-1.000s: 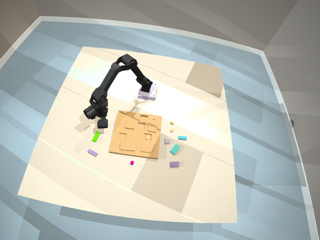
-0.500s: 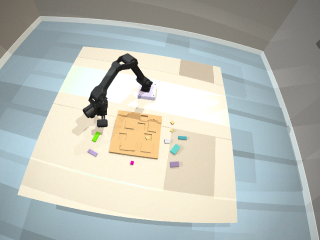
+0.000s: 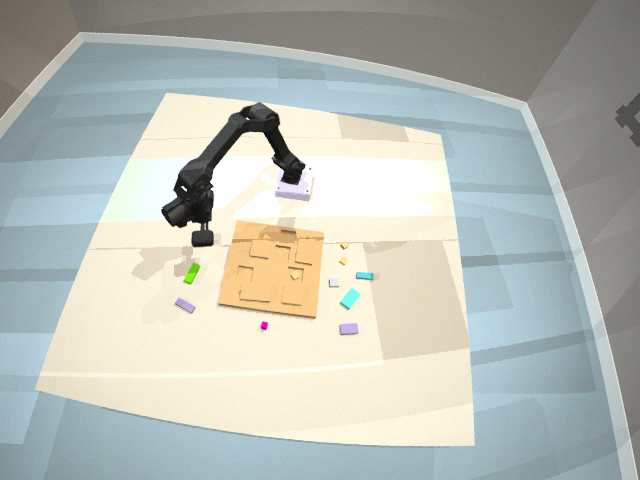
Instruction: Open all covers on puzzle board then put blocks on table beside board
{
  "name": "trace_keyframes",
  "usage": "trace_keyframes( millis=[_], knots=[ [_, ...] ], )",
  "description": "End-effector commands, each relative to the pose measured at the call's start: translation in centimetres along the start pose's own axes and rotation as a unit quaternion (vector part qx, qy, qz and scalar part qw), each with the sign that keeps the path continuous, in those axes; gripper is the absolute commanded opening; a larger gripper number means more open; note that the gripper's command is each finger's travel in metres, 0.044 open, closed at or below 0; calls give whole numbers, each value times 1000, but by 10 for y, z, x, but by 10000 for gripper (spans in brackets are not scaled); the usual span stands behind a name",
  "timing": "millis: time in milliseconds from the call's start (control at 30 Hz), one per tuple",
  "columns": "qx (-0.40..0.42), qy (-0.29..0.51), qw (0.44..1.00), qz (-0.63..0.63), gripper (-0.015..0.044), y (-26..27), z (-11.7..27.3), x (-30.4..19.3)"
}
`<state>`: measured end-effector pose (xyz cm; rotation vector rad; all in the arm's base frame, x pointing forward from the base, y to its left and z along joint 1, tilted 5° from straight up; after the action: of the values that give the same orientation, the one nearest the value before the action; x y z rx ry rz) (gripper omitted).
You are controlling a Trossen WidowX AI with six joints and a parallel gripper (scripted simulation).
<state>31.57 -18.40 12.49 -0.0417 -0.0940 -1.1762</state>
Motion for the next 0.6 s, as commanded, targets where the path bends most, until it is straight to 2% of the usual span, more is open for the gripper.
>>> trace_keyframes(
  millis=[0,67,567],
  knots=[
    [5,-3,1000,-2,440,0,13,0],
    [5,-3,1000,-2,440,0,13,0],
    [7,2,990,-141,46,59,13,-50]
  ],
)
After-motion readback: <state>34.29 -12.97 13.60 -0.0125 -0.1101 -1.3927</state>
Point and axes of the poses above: the point midway between the two fingers, 35 mm back from their tips, its own z axis back along the fingers, its own y axis across the jaws, x = y × z, the point moved 3 cm from there along z, back along the fingers, and after that the axes turned 1 degree about z, right-handed, at the moved point
